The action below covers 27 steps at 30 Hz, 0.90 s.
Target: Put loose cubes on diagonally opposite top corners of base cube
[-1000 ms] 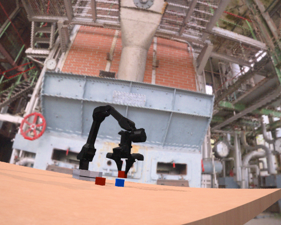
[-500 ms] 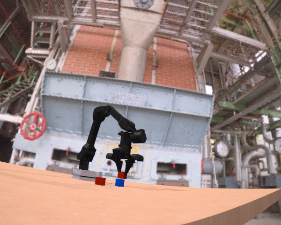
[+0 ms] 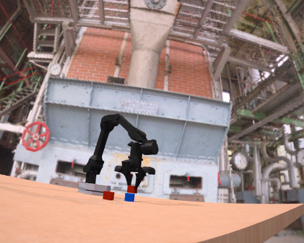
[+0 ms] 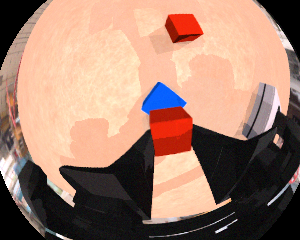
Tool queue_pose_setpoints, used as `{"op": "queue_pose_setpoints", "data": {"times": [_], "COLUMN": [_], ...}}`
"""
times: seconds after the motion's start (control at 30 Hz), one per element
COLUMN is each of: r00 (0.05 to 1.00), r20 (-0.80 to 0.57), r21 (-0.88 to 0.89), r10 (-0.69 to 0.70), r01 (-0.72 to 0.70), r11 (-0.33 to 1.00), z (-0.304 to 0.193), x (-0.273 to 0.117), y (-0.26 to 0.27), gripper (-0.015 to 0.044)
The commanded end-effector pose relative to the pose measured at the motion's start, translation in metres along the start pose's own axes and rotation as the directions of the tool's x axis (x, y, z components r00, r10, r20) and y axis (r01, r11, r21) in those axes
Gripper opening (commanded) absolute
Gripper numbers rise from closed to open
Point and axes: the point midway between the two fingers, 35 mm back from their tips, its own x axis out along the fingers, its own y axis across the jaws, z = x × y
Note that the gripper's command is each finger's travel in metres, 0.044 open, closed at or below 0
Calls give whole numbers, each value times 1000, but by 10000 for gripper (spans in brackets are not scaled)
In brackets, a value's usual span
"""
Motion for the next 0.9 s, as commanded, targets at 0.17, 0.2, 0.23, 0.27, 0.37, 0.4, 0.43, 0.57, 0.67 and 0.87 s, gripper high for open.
{"op": "queue_pose_setpoints", "data": {"times": [0.17,0.2,0.23,0.27,0.37,0.4,0.43,0.57,0.67,0.87], "r00": [1000,1000,1000,1000,1000,1000,1000,1000,1000,1000], "r20": [-5,-4,-1,0,0,0,0,0,0,0], "r21": [5,4,2,0,0,0,0,0,0,0], "r10": [0,0,0,0,0,0,0,0,0,0], "r01": [0,0,0,0,0,0,0,0,0,0], "r11": [1000,1000,1000,1000,1000,1000,1000,1000,1000,1000], "z": [-1,-1,0,0,0,0,0,0,0,0], "x": [1,-1,-5,-8,-10,-11,-12,-16,-19,-26], "y": [0,0,0,0,0,0,0,0,0,0], "gripper": [205,205,205,205,205,205,205,205,205,205]}}
